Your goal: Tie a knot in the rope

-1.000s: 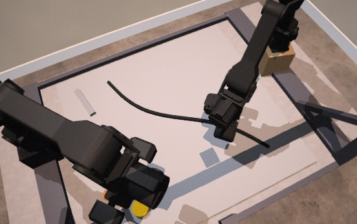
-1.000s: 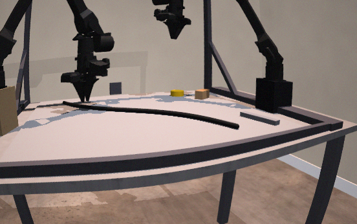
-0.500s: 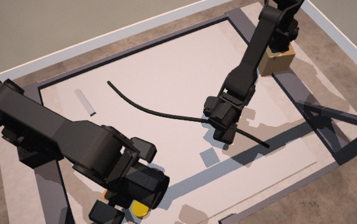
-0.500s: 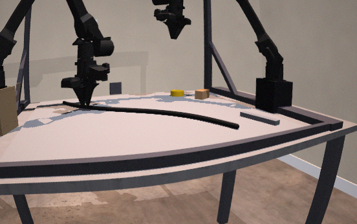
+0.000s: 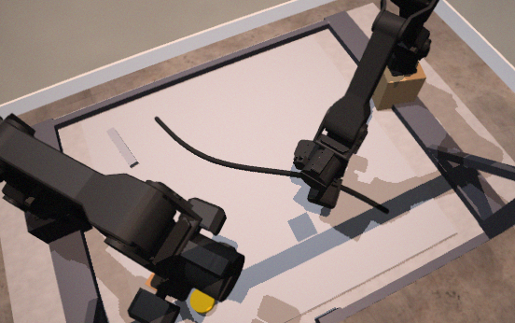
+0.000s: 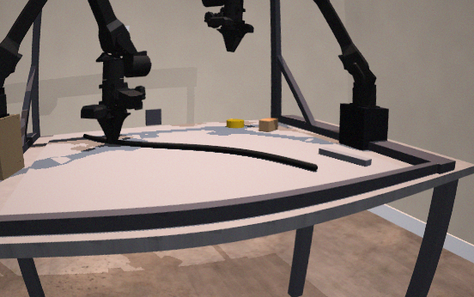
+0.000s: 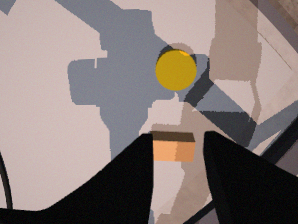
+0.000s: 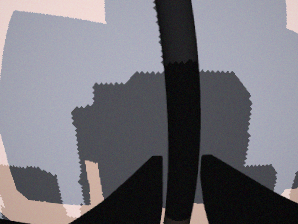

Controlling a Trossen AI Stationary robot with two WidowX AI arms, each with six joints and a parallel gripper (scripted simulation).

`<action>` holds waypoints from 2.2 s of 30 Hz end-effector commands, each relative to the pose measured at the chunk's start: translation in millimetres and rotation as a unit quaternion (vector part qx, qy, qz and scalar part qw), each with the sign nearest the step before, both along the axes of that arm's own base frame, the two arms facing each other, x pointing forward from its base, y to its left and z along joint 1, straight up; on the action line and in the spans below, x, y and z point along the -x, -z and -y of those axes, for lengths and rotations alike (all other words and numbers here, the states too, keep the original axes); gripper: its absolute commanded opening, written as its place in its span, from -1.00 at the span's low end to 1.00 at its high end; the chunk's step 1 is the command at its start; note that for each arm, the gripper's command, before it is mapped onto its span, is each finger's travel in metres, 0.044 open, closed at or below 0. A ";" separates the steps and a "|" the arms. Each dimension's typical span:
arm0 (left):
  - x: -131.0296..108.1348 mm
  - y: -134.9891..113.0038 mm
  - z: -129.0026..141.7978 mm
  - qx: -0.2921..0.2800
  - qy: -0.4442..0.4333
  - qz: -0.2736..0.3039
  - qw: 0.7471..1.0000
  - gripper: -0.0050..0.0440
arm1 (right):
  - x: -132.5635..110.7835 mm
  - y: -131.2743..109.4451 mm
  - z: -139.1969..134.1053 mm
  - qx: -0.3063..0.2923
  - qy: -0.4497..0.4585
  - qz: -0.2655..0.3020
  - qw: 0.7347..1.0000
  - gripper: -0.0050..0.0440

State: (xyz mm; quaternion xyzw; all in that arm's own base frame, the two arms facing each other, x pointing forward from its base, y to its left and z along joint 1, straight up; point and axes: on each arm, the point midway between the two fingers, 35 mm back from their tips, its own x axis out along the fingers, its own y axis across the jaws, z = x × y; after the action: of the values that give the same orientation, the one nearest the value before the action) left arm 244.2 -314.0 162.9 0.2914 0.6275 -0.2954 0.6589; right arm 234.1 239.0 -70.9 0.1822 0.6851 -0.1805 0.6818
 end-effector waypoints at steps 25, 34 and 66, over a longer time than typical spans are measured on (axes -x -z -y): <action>-0.6 -9.9 -0.2 0.009 0.002 0.010 1.000 -0.39 | -4.4 -8.3 -3.6 -0.007 0.002 0.011 1.000 -0.61; -0.6 -9.9 -0.2 0.009 0.002 0.010 1.000 -0.39 | -0.9 -8.3 -6.1 -0.007 0.002 0.010 1.000 -0.61; -0.6 -9.9 -0.2 0.009 0.002 0.010 1.000 -0.39 | 0.4 -8.0 2.2 -0.007 0.002 0.010 1.000 -0.61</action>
State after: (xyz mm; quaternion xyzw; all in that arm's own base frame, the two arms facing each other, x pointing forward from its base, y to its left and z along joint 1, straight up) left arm 244.2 -314.0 162.9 0.2914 0.6275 -0.2954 0.6589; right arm 227.7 235.8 -71.1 0.1832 0.6850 -0.1856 0.6803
